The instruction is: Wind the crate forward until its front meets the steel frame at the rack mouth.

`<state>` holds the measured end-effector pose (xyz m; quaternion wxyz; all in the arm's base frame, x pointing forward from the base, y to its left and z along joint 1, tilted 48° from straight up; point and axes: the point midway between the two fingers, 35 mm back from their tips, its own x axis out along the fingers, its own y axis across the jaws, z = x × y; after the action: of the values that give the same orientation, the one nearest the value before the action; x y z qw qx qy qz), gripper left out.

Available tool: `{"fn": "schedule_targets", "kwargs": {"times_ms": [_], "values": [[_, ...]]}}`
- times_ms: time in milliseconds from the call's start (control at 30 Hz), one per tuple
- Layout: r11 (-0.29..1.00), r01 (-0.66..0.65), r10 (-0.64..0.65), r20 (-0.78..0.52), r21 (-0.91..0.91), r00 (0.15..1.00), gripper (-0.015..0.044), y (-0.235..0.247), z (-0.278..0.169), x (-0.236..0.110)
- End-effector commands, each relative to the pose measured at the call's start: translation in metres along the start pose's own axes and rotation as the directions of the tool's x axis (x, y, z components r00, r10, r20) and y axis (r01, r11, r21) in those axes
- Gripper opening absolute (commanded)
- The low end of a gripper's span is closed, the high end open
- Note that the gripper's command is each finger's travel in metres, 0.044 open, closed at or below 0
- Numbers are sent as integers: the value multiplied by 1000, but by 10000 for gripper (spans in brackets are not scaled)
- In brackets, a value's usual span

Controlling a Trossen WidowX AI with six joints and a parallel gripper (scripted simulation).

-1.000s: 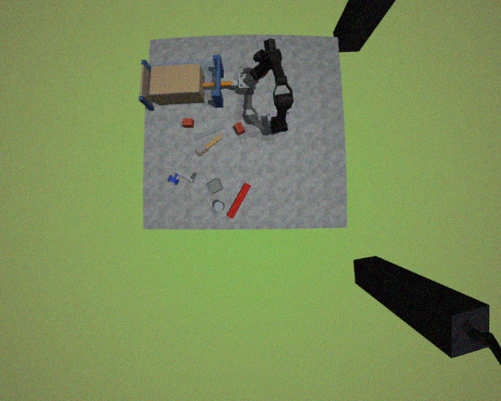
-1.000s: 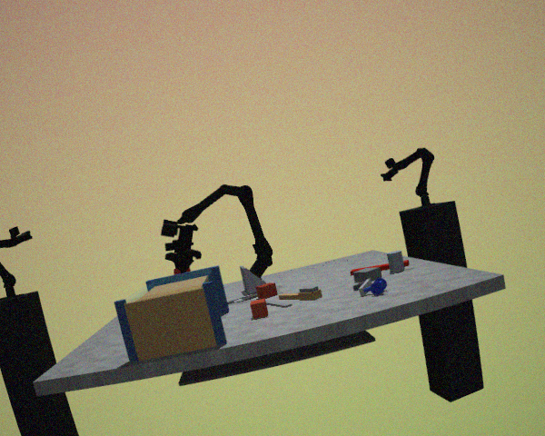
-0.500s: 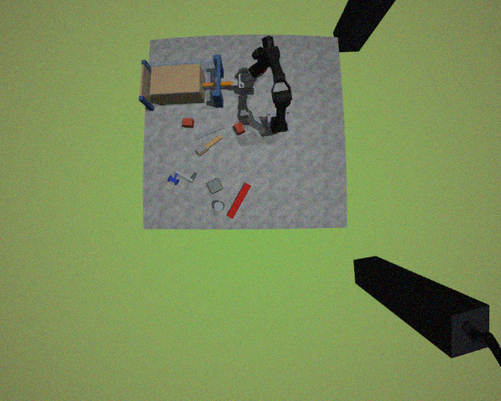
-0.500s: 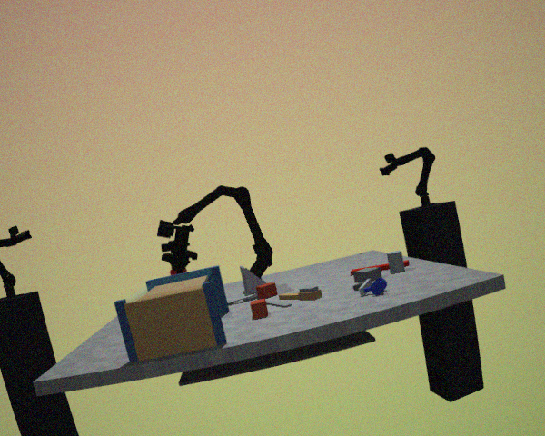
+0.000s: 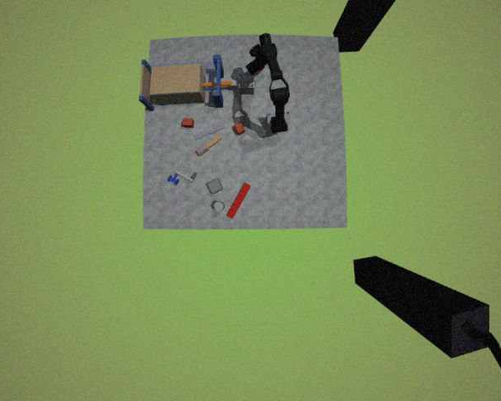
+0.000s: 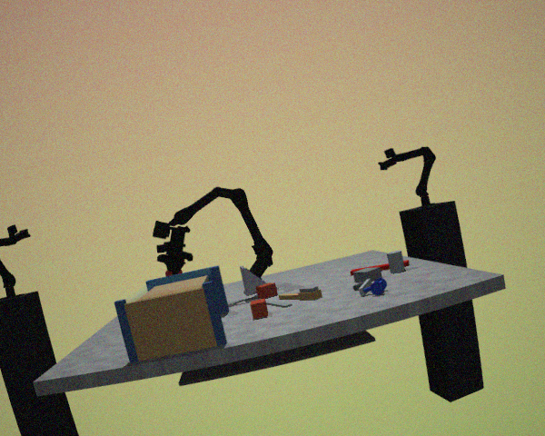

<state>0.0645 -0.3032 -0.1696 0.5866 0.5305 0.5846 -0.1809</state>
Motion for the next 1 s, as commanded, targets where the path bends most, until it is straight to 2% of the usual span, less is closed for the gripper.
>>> {"fn": "schedule_targets", "kwargs": {"times_ms": [0,967], "values": [[1000,-2,2,8,-8,1000,0,2,10,6],[1000,-3,3,10,-9,1000,0,14,41,20]]}}
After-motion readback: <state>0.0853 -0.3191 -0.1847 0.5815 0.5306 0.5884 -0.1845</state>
